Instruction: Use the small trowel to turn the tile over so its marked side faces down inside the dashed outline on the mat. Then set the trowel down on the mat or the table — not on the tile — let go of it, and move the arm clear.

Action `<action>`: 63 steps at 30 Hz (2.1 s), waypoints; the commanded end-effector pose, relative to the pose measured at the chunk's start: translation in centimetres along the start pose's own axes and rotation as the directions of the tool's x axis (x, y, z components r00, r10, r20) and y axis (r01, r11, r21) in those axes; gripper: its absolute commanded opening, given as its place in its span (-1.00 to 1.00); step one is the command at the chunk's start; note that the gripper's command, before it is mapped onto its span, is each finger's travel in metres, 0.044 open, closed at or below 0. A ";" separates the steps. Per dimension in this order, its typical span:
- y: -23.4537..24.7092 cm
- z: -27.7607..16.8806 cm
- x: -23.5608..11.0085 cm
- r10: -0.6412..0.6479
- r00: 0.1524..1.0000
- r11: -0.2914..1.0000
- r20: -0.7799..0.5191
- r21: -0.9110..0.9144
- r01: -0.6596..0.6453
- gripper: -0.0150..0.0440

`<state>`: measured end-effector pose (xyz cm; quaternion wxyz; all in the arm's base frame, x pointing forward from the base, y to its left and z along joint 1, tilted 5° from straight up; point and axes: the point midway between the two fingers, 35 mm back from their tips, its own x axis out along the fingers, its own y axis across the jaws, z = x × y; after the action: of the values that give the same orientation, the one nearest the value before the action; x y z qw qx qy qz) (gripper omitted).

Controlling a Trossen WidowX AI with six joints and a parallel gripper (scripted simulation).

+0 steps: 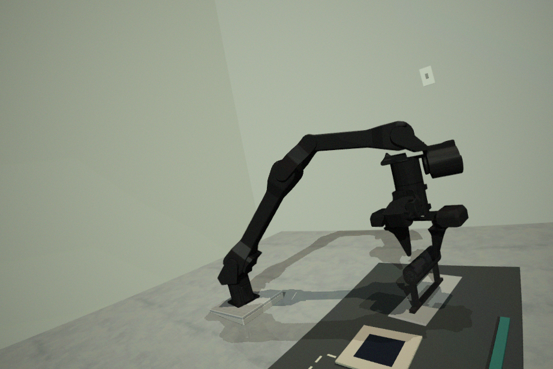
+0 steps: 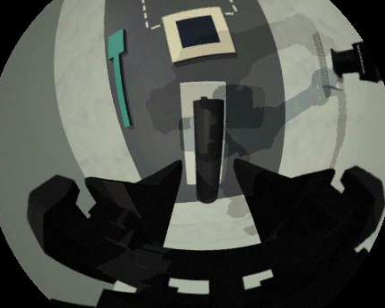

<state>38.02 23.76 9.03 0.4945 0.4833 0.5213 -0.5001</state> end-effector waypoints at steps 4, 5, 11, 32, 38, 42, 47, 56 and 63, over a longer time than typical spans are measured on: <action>-0.1 0.1 1.4 -0.003 1.000 1.000 0.004 0.005 0.003 0.42; -0.1 0.1 1.5 -0.003 1.000 1.000 0.004 0.005 0.003 0.42; -0.1 0.1 2.3 -0.003 1.000 1.000 0.004 0.005 0.003 0.42; -0.1 0.1 2.3 -0.003 1.000 1.000 0.004 0.005 0.003 -0.05; -0.1 0.1 2.3 -0.003 1.000 1.000 0.004 0.005 0.003 -0.05; -0.1 0.1 2.3 -0.003 1.000 0.998 0.004 -0.061 0.003 -0.05; -0.1 0.1 2.3 -0.003 1.000 0.988 0.004 -0.154 0.003 -0.05; -0.1 0.1 2.3 -0.003 1.000 0.988 0.004 -0.154 0.003 0.31; -0.1 0.1 2.3 -0.003 1.000 0.988 0.004 -0.154 0.003 0.42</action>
<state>37.79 23.71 6.81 0.5286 0.4441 0.5576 -0.4610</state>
